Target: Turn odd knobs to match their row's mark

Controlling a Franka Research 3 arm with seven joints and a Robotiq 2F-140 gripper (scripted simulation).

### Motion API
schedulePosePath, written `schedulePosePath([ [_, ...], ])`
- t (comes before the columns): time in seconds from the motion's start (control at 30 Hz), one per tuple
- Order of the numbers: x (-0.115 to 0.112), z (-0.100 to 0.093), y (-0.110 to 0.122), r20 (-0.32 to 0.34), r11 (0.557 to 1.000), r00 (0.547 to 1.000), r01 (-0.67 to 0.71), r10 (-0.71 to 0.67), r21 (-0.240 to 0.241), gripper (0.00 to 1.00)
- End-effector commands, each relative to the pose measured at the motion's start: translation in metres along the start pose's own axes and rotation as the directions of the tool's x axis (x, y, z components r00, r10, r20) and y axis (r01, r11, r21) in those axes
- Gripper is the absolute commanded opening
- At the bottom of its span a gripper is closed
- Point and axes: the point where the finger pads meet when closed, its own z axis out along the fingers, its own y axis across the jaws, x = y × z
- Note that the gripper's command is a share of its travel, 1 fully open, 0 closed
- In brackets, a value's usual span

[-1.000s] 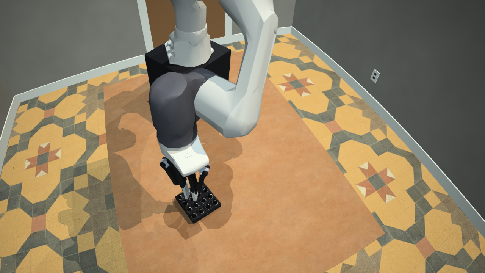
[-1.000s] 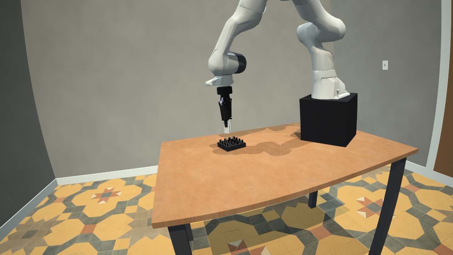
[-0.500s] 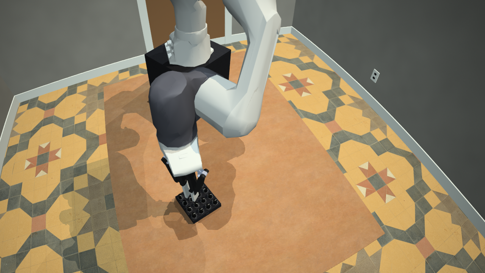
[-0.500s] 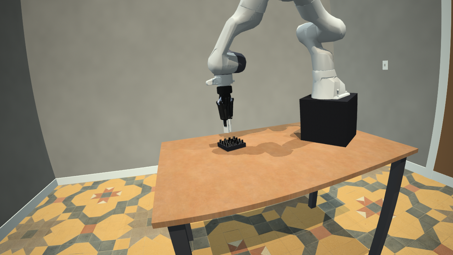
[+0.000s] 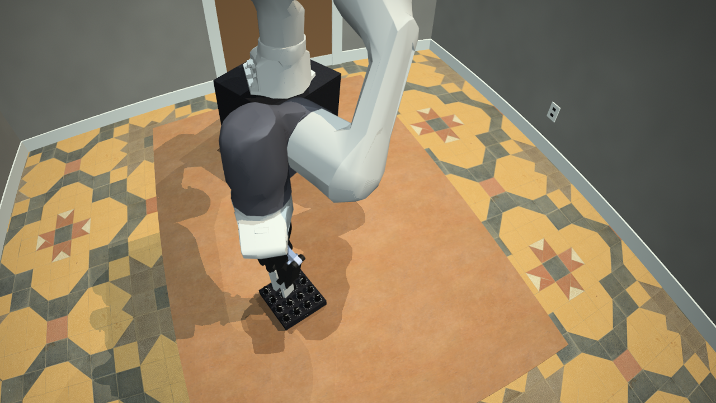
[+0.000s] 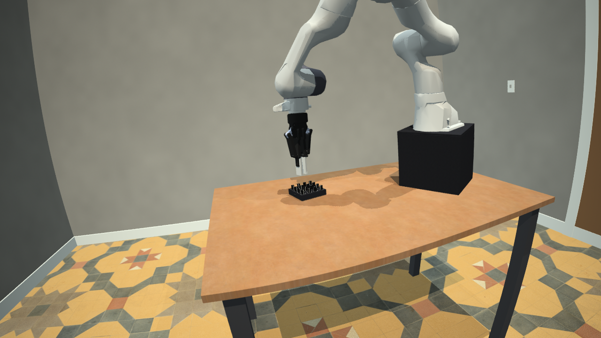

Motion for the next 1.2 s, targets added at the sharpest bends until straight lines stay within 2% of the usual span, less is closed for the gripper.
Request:
schedulePosePath([
  [0.0, -0.0017, 0.0001, -0.0013, 0.008, 0.992, 0.992, -0.127, 0.127, -0.011, 0.12],
  [0.37, -0.0013, -0.0034, -0.0036, 0.005, 0.950, 0.950, -0.312, 0.312, -0.006, 0.12],
  [0.57, -0.0011, -0.0046, -0.0046, 0.005, 0.930, 0.930, -0.368, 0.368, -0.004, 0.12],
  [0.67, -0.0010, -0.0059, -0.0057, 0.005, 0.903, 0.903, -0.429, 0.429, -0.001, 0.12],
  [1.17, -0.0010, -0.0060, -0.0057, 0.005, 0.902, 0.902, -0.431, 0.431, -0.001, 0.12],
])
